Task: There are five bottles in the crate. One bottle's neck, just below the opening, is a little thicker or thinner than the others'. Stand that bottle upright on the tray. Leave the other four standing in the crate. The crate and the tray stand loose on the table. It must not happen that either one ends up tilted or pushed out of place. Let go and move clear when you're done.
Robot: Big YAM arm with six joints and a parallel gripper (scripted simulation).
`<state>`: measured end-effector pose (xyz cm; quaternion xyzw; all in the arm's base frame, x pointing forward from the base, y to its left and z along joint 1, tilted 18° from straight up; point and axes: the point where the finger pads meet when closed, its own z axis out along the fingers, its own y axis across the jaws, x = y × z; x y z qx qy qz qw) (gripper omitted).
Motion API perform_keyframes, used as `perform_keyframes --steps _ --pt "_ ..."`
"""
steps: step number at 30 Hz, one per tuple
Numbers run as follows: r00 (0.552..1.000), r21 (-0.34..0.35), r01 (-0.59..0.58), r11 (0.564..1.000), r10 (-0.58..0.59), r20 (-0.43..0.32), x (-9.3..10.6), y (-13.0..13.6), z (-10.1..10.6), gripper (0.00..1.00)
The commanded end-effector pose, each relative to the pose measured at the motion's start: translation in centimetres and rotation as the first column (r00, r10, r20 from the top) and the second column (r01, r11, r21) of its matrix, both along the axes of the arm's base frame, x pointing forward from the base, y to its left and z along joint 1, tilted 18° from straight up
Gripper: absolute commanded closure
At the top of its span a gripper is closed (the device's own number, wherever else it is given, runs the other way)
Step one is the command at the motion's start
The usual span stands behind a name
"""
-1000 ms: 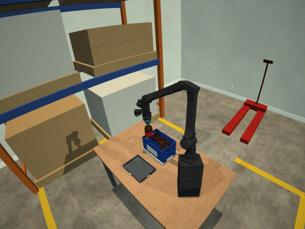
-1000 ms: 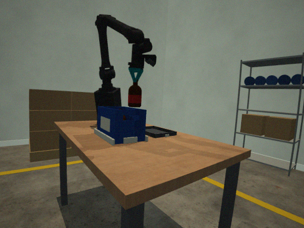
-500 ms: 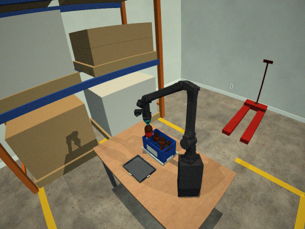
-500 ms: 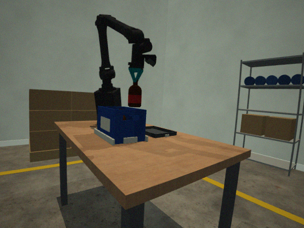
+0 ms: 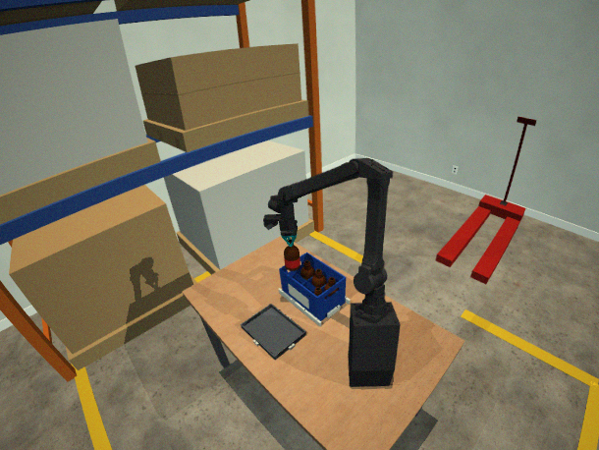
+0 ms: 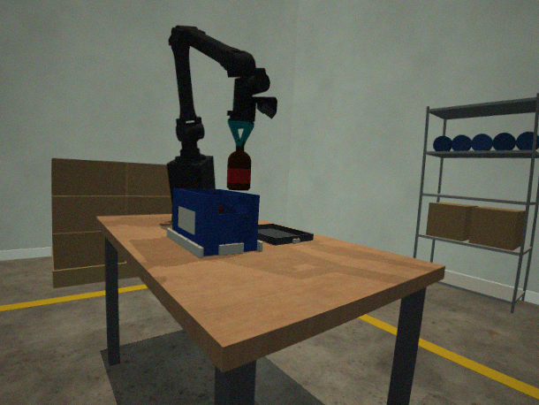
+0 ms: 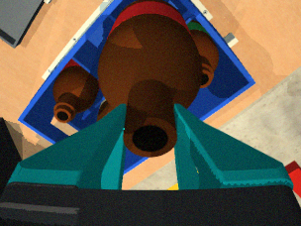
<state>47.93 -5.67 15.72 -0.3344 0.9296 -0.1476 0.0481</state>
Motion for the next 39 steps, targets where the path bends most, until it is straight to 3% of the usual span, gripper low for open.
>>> perform_keyframes --steps 1,32,36,39 --pt "0.997 -0.004 -0.004 1.0 0.004 0.078 2.0 0.7 3.9 1.0" --pt "0.996 -0.004 -0.004 1.0 0.004 0.089 1.8 1.3 4.0 1.0" --pt "0.996 -0.003 -0.004 1.0 0.004 0.09 1.8 1.6 3.8 1.0" --pt "0.998 -0.003 -0.004 1.0 0.004 0.065 0.8 1.8 2.5 1.0"
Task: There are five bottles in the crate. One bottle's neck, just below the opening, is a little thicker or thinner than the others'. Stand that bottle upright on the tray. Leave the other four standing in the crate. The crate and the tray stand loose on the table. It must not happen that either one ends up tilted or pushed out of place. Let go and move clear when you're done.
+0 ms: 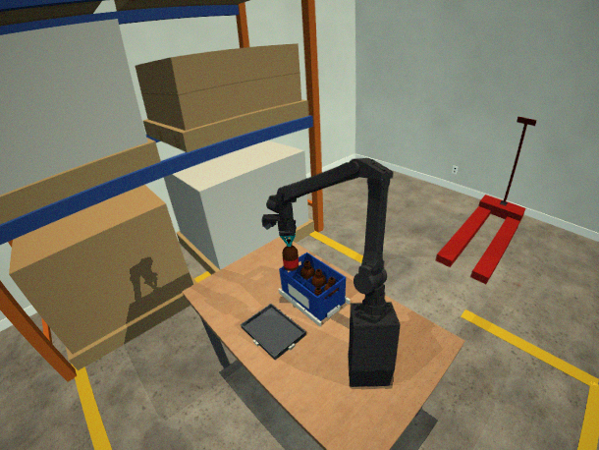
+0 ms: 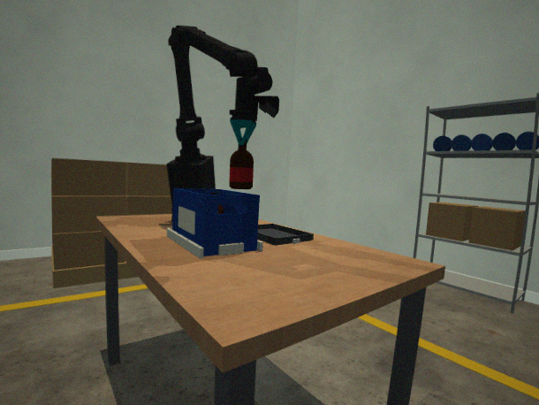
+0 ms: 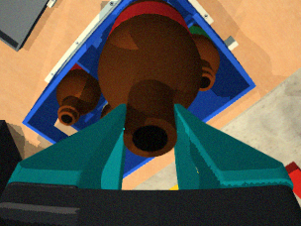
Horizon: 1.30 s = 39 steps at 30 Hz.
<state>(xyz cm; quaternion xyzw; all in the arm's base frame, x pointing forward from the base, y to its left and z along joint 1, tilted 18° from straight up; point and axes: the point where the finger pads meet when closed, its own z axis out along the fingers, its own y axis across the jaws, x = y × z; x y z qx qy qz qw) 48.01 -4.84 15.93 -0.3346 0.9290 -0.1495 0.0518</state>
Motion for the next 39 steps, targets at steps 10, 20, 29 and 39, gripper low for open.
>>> perform_keyframes --steps 10,20,29,39 --pt "0.999 -0.001 -0.002 1.0 0.002 0.047 0.0 1.7 1.2 1.0" --pt "0.996 0.002 -0.002 1.0 0.002 0.089 1.3 2.8 2.8 1.0" --pt "0.998 0.003 -0.002 1.0 0.002 0.07 0.0 4.2 1.4 1.0" --pt "0.996 0.007 -0.003 1.0 0.002 0.084 0.3 5.7 1.5 1.0"
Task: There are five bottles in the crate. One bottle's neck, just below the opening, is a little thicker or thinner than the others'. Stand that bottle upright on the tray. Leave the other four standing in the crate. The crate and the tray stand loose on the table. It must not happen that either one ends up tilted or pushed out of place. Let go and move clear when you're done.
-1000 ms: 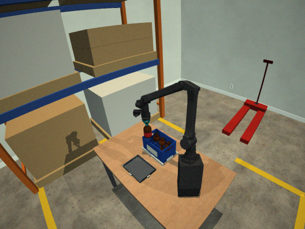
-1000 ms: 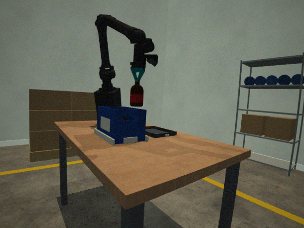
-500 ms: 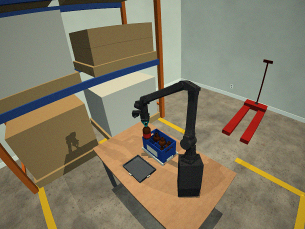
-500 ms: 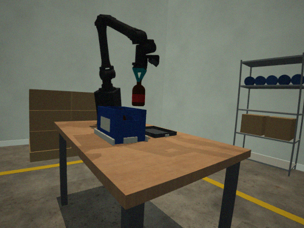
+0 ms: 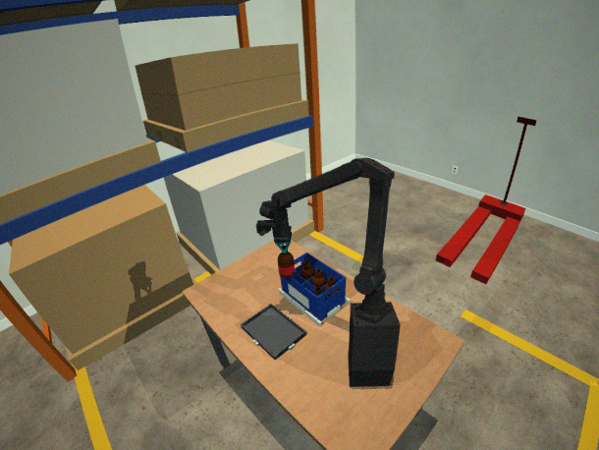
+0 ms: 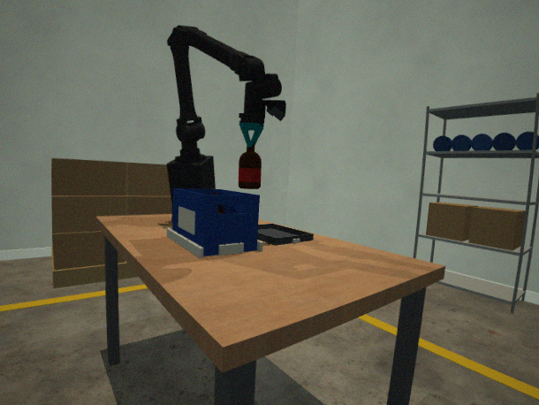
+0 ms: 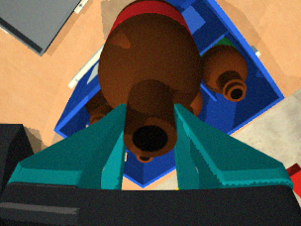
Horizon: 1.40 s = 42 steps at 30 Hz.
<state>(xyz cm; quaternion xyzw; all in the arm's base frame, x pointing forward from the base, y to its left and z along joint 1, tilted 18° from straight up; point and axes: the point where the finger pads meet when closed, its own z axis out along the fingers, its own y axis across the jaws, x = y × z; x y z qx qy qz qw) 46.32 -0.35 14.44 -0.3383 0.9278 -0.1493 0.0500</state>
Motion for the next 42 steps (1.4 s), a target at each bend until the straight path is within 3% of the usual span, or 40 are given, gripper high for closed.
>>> perform_keyframes --steps 1,3,8,12,14,15,16,20,24,28,31,32,37,39,42 --pt "0.997 0.007 0.005 1.0 -0.005 0.073 1.3 1.3 2.2 1.0" --pt "0.999 0.003 0.005 1.0 -0.005 0.036 0.1 1.6 0.7 1.0" --pt "0.997 0.009 0.004 1.0 -0.005 0.073 0.7 2.7 1.7 1.0" --pt "0.999 0.003 0.005 1.0 -0.005 0.033 -0.6 3.4 0.1 1.0" --pt "0.999 0.003 0.005 1.0 -0.005 0.033 -0.6 3.4 0.1 1.0" --pt "0.996 0.013 0.004 1.0 -0.005 0.085 1.2 3.9 2.2 1.0" --pt "0.996 0.013 0.004 1.0 -0.005 0.087 1.1 4.1 2.1 1.0" --pt "1.0 0.002 0.005 1.0 -0.005 0.027 -1.0 4.7 -0.7 1.0" --pt "0.999 0.008 0.004 1.0 -0.005 0.05 -0.4 5.7 -0.2 1.0" --pt "1.0 0.001 0.004 1.0 -0.005 0.021 -1.6 6.4 -1.6 1.0" --pt "1.0 0.002 0.004 1.0 -0.005 0.024 -1.4 6.7 -1.5 1.0" --pt "0.997 0.017 0.004 1.0 -0.005 0.08 0.0 7.3 0.8 1.0" --pt "1.0 0.001 0.004 1.0 -0.004 0.02 -2.2 7.9 -2.1 1.0" --pt "0.999 0.006 0.004 1.0 -0.004 0.033 -1.5 8.6 -1.8 1.0" --pt "0.999 0.006 0.004 1.0 -0.004 0.033 -2.5 9.1 -1.9 1.0"
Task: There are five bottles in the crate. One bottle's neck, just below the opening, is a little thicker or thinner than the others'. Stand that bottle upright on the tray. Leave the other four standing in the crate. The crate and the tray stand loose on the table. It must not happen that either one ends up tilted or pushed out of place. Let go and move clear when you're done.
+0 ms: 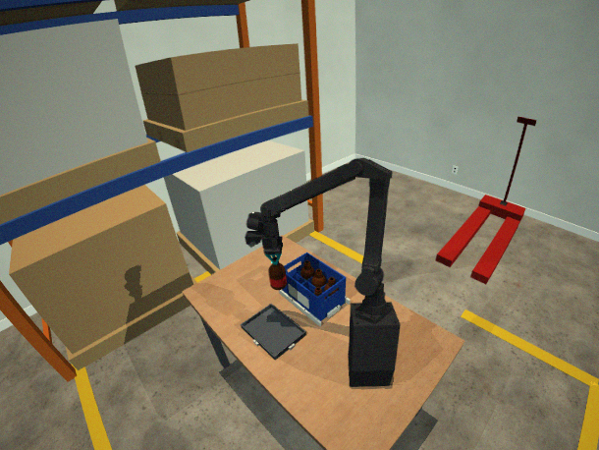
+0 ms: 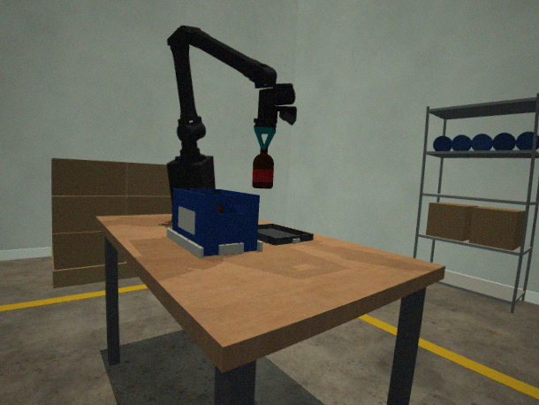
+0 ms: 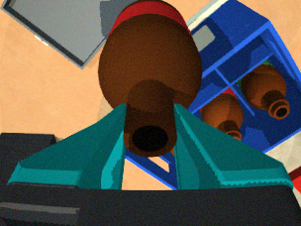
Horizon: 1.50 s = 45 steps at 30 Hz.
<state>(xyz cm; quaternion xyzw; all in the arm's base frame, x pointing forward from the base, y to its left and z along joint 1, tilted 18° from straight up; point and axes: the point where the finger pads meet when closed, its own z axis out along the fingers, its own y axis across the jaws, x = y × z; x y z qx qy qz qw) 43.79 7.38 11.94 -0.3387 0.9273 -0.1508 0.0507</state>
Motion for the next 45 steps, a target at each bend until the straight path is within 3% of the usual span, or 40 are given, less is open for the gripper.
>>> perform_keyframes --steps 1,10,15,19,23,24,30,40,42,45 --pt "0.999 0.009 0.005 1.0 -0.006 0.033 0.3 1.7 0.7 1.0" --pt "1.0 0.005 0.005 1.0 -0.005 0.018 -0.4 3.1 -0.7 1.0" --pt "0.999 0.015 0.005 1.0 -0.006 0.044 -0.3 4.3 0.1 1.0" --pt "1.0 0.005 0.005 1.0 -0.005 0.019 -1.0 5.0 -1.3 1.0" --pt "1.0 0.009 0.005 1.0 -0.005 0.026 -1.0 5.4 -1.0 1.0" --pt "0.998 0.027 0.004 1.0 -0.006 0.067 -0.5 5.8 0.8 1.0" --pt "1.0 0.011 0.005 1.0 -0.005 0.028 -1.2 6.8 -1.3 1.0" --pt "1.0 0.011 0.005 1.0 -0.005 0.028 -1.6 8.1 -1.8 1.0" --pt "0.999 0.022 0.004 1.0 -0.005 0.05 -1.6 8.5 -0.9 1.0" --pt "0.999 0.016 0.005 1.0 -0.005 0.035 -1.7 9.0 -1.7 1.0"
